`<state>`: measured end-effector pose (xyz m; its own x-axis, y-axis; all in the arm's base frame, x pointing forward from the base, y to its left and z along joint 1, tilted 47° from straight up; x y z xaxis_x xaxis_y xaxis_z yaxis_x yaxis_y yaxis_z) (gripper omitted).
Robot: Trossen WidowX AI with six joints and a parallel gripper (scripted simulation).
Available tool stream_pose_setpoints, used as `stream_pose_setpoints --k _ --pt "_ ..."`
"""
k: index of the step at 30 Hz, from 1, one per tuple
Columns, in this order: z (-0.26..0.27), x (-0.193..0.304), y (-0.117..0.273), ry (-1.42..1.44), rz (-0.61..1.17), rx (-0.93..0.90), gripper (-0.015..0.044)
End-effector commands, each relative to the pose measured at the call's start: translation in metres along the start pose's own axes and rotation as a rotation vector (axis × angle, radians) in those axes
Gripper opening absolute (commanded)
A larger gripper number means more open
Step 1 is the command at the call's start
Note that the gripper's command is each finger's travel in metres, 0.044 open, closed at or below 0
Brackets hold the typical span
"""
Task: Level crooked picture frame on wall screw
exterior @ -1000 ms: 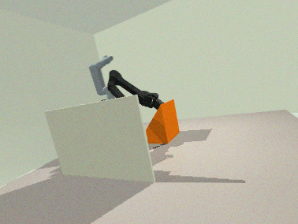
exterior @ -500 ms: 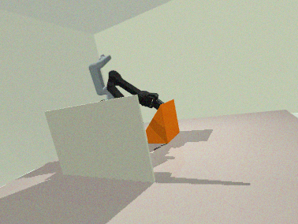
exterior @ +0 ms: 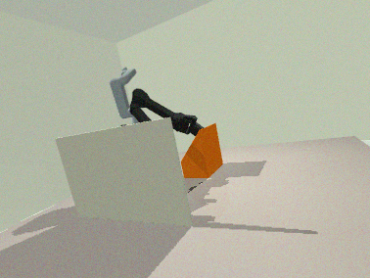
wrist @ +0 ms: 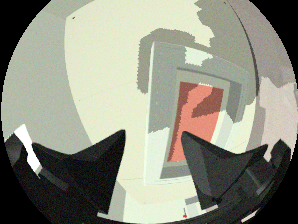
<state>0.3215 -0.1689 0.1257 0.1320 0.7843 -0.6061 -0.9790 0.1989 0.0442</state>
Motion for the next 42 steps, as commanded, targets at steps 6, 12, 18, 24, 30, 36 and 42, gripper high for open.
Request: stream_pose_setpoints --k 6,12,18,24,30,36,42 --pt "-0.001 0.0002 -0.0141 -0.006 -0.002 0.004 0.026" --pt "-0.0009 0.0003 -0.0152 -0.006 -0.002 0.004 0.026" --pt "-0.0009 0.0003 -0.0152 -0.006 -0.002 0.004 0.026" --pt "-0.0009 0.0003 -0.0152 -0.006 -0.002 0.004 0.026" --pt "-0.0009 0.0003 -0.0152 -0.006 -0.002 0.004 0.026" --pt "-0.0014 0.0002 -0.0153 -0.006 -0.002 0.004 0.026" --pt "-0.0014 0.0002 -0.0153 -0.006 -0.002 0.004 0.0155"
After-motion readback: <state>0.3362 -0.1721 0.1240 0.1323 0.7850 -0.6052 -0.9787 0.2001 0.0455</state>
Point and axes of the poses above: the point midway between the two fingers, 35 mm back from their tips, its own y axis back along the fingers, its own z axis across the jaws, x = y × z, the point moved 1 cm from there along y, back along the fingers, and after that the axes turned 7 degrees about y, right-handed, at the moved point
